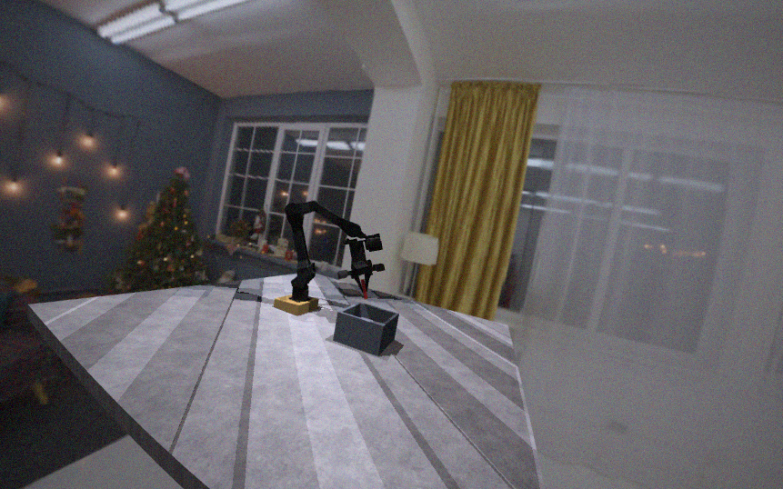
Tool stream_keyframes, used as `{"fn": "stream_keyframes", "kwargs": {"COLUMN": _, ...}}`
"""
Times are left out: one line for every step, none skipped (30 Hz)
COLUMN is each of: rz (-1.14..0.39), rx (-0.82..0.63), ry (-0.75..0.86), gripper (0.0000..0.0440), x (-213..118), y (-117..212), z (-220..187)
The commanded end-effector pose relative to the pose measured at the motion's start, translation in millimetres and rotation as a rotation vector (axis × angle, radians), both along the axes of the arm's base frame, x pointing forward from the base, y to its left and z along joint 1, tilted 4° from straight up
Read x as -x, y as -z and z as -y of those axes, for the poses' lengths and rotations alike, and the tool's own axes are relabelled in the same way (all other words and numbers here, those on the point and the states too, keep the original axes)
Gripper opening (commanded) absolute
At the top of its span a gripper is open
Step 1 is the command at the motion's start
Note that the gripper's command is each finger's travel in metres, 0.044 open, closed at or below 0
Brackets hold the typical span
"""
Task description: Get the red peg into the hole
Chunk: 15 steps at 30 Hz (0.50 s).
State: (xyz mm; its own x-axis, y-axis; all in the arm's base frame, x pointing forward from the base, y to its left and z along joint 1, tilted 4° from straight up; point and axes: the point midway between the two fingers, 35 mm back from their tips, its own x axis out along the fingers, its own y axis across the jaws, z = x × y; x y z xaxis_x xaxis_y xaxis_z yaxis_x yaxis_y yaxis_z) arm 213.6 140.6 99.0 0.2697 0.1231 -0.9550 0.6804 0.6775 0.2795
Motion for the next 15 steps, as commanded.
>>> {"fn": "stream_keyframes", "kwargs": {"rz": 0.041, "rx": 0.018, "ry": 0.014, "gripper": 0.0000, "x": -15.5, "y": -15.8, "z": 8.9}}
{"fn": "stream_keyframes", "kwargs": {"rz": 0.048, "rx": 0.022, "ry": 0.021, "gripper": 0.0000, "x": -19.6, "y": -18.1, "z": 11.9}}
{"fn": "stream_keyframes", "kwargs": {"rz": 0.053, "rx": 0.026, "ry": 0.029, "gripper": 0.0000, "x": -23.6, "y": -20.1, "z": 15.2}}
{"fn": "stream_keyframes", "kwargs": {"rz": 0.058, "rx": 0.030, "ry": 0.037, "gripper": 0.0000, "x": -27.4, "y": -21.8, "z": 18.6}}
{"fn": "stream_keyframes", "kwargs": {"rz": 0.062, "rx": 0.034, "ry": 0.046, "gripper": 0.0000, "x": -31.0, "y": -23.1, "z": 22.0}}
{"fn": "stream_keyframes", "kwargs": {"rz": 0.064, "rx": 0.037, "ry": 0.055, "gripper": 0.0000, "x": -34.5, "y": -24.3, "z": 25.5}}
{"fn": "stream_keyframes", "kwargs": {"rz": 0.067, "rx": 0.041, "ry": 0.064, "gripper": 0.0000, "x": -37.8, "y": -25.2, "z": 29.0}}
{"fn": "stream_keyframes", "kwargs": {"rz": 0.069, "rx": 0.045, "ry": 0.073, "gripper": 0.0000, "x": -41.1, "y": -26.0, "z": 32.5}}
{"fn": "stream_keyframes", "kwargs": {"rz": 0.070, "rx": 0.048, "ry": 0.082, "gripper": 0.0000, "x": -44.1, "y": -26.5, "z": 35.9}}
{"fn": "stream_keyframes", "kwargs": {"rz": 0.072, "rx": 0.052, "ry": 0.091, "gripper": 0.0000, "x": -47.1, "y": -26.9, "z": 39.3}}
{"fn": "stream_keyframes", "kwargs": {"rz": 0.073, "rx": 0.055, "ry": 0.100, "gripper": 0.0000, "x": -50.0, "y": -27.3, "z": 42.7}}
{"fn": "stream_keyframes", "kwargs": {"rz": 0.074, "rx": 0.058, "ry": 0.108, "gripper": 0.0000, "x": -52.8, "y": -27.5, "z": 46.0}}
{"fn": "stream_keyframes", "kwargs": {"rz": 0.076, "rx": 0.061, "ry": 0.116, "gripper": 0.0000, "x": -55.6, "y": -27.7, "z": 49.2}}
{"fn": "stream_keyframes", "kwargs": {"rz": 0.077, "rx": 0.063, "ry": 0.124, "gripper": 0.0000, "x": -58.2, "y": -27.8, "z": 52.4}}
{"fn": "stream_keyframes", "kwargs": {"rz": 0.078, "rx": 0.066, "ry": 0.132, "gripper": 0.0000, "x": -60.8, "y": -27.8, "z": 55.5}}
